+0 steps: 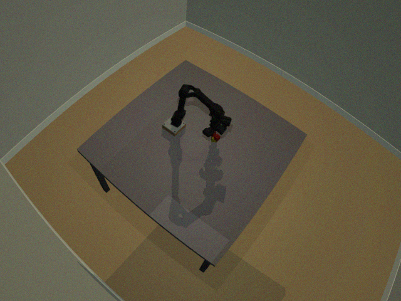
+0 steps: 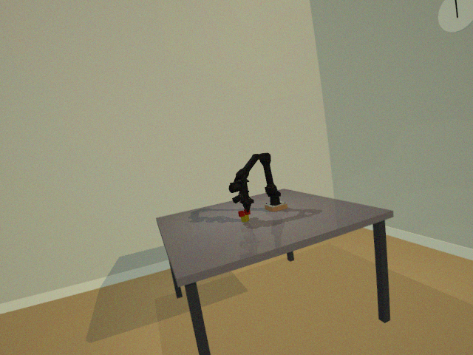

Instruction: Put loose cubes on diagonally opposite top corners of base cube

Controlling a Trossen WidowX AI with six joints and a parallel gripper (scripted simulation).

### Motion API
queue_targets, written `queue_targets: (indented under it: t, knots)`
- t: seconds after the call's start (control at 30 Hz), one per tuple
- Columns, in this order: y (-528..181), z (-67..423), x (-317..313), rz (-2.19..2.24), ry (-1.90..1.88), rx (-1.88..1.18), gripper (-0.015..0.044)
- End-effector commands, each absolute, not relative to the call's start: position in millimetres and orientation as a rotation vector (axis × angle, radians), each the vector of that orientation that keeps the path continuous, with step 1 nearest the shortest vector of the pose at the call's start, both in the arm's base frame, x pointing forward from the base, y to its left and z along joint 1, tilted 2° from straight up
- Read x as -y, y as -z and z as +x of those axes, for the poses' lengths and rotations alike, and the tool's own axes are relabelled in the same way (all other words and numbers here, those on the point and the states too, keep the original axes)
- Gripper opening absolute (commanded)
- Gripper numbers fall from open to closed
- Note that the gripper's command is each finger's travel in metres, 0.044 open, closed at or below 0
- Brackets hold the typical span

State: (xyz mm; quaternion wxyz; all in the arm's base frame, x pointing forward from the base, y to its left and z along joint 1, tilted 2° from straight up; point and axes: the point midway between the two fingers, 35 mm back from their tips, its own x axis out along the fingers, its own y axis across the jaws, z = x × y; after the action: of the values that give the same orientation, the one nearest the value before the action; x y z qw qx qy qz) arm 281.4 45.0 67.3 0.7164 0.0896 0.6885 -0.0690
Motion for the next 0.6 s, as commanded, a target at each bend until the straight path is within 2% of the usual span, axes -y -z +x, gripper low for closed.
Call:
queue_targets:
  t: [0.0,0.5,0.57]
  knots:
    - [-66.4,281.7,-44.6,0.199,0.157,-1.522,0.0105]
    - [-65.3,281.7,-44.7,0.2,0.158,-1.522,0.0105]
    - [-65.3,281.7,-44.7,0.2,0.158,-1.522,0.0157]
